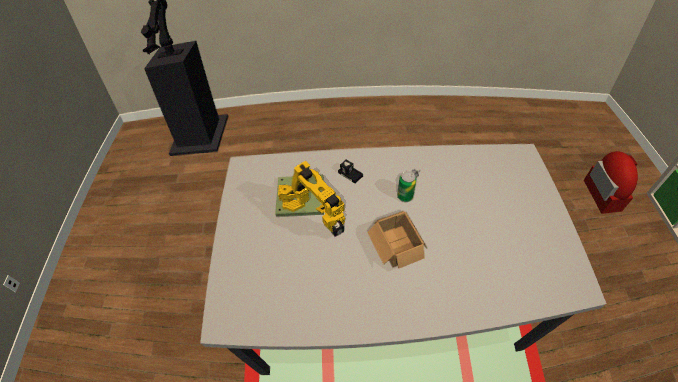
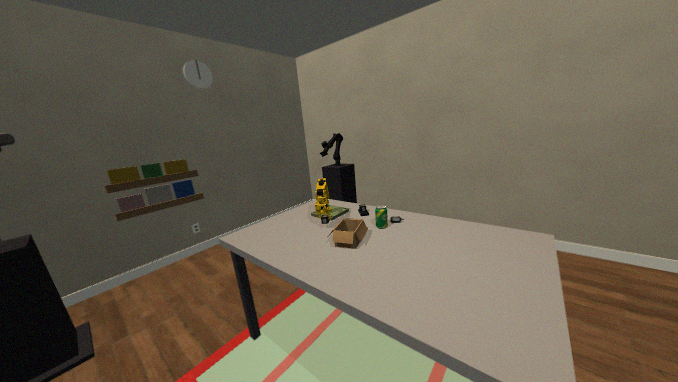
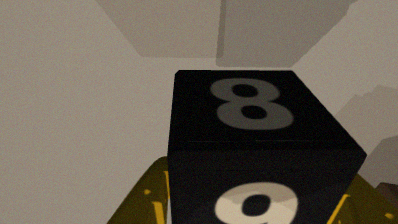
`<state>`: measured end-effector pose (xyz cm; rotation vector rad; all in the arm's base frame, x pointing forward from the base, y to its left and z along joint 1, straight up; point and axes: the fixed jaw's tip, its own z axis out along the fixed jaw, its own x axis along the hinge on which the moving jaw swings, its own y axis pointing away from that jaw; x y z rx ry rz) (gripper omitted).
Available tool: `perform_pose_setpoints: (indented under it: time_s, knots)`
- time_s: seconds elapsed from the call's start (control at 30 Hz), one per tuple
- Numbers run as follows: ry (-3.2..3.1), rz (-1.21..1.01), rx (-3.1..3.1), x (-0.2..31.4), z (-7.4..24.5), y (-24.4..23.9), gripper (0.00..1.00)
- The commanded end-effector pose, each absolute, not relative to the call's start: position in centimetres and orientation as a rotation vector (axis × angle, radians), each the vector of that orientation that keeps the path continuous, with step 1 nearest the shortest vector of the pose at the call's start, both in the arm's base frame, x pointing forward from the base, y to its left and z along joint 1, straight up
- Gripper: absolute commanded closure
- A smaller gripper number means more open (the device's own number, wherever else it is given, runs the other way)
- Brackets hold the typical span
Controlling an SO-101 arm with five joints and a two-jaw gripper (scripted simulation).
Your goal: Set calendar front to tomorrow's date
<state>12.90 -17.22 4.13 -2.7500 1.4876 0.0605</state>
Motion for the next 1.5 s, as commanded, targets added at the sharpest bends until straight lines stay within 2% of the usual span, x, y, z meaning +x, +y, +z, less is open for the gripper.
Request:
perform_pose_setpoints:
  time_s: [0.0,0.73,1.47]
  knots:
    - [1.493,0.021,-2.758,12.9,4.9,-17.5,1.0]
    - [1.571,0.022,-2.715,13.2,4.9,-17.3,1.0]
    - [2.007,0.023,-2.415,15.3,4.8,-15.9,1.0]
